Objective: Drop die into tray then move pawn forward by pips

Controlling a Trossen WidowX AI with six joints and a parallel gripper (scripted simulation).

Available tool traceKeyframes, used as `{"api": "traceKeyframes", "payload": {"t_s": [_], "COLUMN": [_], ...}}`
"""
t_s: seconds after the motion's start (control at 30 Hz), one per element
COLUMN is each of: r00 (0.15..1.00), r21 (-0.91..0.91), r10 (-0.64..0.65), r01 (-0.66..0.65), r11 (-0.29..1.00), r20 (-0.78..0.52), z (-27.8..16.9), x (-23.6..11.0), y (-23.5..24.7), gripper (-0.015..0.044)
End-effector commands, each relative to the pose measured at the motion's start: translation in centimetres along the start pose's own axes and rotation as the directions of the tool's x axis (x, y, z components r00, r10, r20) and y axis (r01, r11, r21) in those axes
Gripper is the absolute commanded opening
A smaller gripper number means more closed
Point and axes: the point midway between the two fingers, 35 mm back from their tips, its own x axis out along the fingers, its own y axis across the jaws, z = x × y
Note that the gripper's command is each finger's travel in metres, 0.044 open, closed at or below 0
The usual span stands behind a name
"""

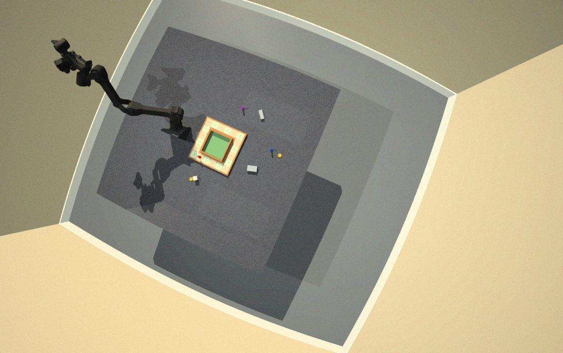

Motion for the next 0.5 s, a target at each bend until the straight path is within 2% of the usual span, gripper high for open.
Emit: {"api": "traceKeyframes", "payload": {"t_s": [0.0, 0.13, 0.47], "r00": [1.0, 0.997, 0.928], "r21": [-0.001, -0.021, -0.139], "r10": [-0.002, -0.046, -0.24], "r01": [0.002, 0.045, 0.208], "r11": [1.0, 0.999, 0.968], "r20": [-0.002, -0.054, -0.285], "z": [-0.1, -2.9, -15.1], "x": [0.0, -0.1, -2.9], "y": [-0.1, -2.1, -11.1], "gripper": [0.0374, 0.0275, 0.0275]}}
